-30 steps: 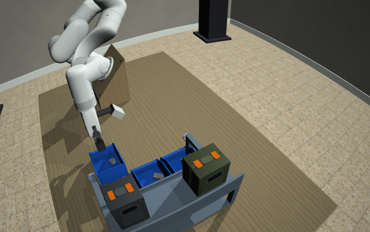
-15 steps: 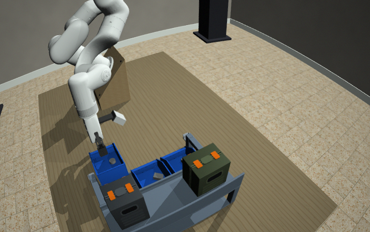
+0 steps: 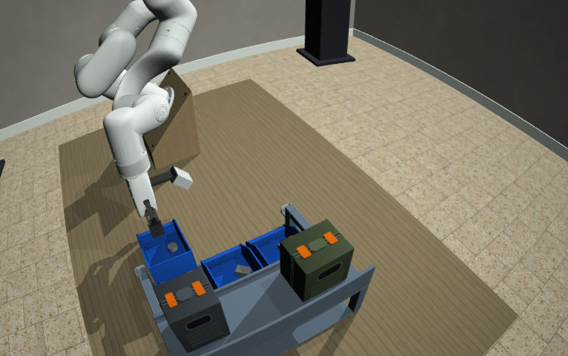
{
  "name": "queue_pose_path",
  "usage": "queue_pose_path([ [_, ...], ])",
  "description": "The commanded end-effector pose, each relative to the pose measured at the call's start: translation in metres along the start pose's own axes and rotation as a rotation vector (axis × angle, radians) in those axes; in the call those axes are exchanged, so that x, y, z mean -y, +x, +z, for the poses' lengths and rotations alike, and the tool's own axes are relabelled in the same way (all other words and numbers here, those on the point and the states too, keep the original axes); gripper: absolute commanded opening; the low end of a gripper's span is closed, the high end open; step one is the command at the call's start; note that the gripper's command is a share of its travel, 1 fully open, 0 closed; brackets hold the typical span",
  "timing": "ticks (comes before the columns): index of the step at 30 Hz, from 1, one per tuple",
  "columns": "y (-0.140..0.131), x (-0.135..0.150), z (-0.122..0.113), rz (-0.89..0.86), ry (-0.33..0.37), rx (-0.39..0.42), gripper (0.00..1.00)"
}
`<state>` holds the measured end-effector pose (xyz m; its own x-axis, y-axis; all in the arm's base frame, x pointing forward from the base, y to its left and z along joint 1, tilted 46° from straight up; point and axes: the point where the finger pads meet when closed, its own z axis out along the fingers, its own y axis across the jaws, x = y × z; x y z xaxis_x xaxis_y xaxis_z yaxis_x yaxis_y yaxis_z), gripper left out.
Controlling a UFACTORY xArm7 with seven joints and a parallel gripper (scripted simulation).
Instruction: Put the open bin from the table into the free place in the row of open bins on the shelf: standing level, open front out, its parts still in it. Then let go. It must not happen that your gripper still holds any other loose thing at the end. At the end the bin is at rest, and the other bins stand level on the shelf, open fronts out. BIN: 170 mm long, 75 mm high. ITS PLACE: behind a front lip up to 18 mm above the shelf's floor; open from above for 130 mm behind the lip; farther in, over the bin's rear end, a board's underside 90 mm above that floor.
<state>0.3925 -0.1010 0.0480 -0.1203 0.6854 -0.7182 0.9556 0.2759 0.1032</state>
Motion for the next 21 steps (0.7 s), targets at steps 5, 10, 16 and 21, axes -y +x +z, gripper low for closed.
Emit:
queue_pose_path([
  [5,0.0002,-0.0014,-0.0021,0.0,-0.003,-0.001,1.0],
  [10,0.0002,-0.0023,-0.0061,0.0,-0.003,-0.001,1.0],
  [16,0.0002,-0.0023,-0.0061,0.0,-0.003,-0.001,1.0],
  [21,0.0002,-0.0023,-0.0061,0.0,-0.003,-0.001,1.0],
])
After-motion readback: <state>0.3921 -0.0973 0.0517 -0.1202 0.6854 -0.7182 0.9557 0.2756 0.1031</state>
